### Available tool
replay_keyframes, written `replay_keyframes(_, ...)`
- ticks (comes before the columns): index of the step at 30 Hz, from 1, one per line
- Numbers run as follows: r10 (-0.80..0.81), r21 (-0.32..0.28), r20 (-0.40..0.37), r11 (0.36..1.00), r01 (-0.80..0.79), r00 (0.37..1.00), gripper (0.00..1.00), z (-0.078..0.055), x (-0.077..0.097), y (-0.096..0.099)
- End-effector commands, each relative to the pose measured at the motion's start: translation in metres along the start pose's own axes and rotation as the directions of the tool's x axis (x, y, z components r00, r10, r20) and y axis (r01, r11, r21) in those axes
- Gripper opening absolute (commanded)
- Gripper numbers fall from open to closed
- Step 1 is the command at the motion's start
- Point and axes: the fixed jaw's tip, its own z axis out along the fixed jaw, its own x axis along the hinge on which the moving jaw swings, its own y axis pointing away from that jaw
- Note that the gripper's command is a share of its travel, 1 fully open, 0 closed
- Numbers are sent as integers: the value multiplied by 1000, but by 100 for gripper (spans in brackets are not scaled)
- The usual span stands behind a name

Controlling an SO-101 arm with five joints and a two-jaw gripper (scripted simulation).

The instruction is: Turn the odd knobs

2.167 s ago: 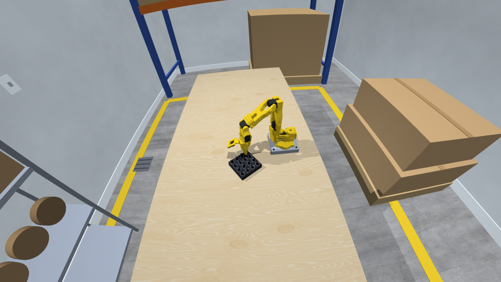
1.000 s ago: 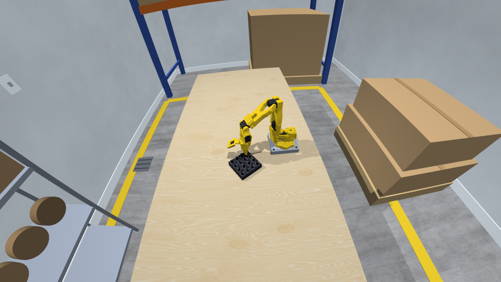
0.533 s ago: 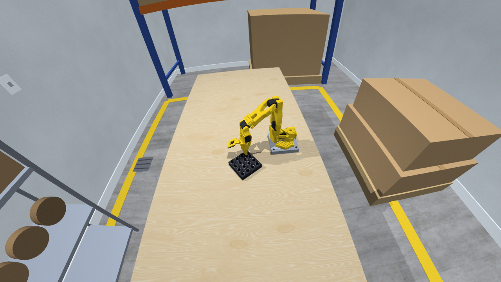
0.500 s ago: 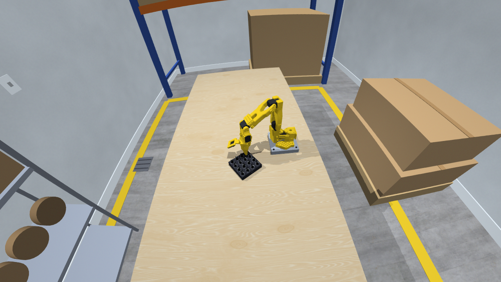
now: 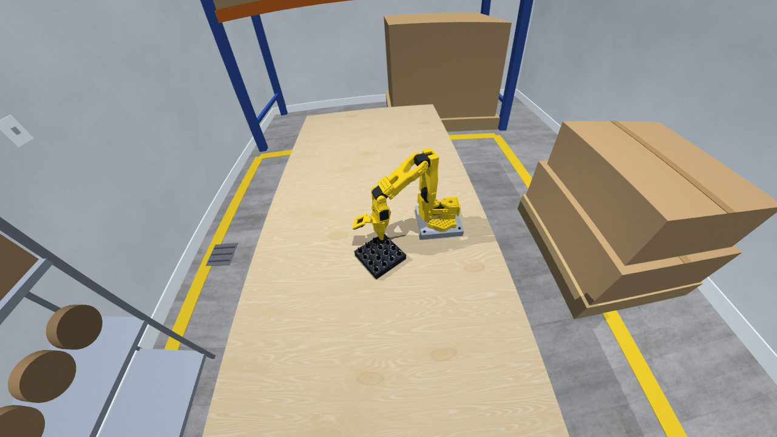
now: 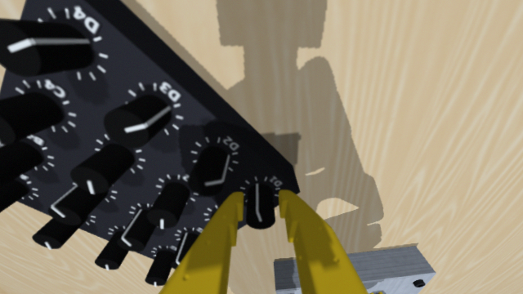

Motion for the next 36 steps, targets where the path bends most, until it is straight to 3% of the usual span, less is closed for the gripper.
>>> replay_keyframes(1, 5, 10, -21, 1000, -5, 1000, 10, 2, 3, -3)
replay_keyframes(36, 5, 10, -21, 1000, -5, 1000, 1, 2, 3, -4)
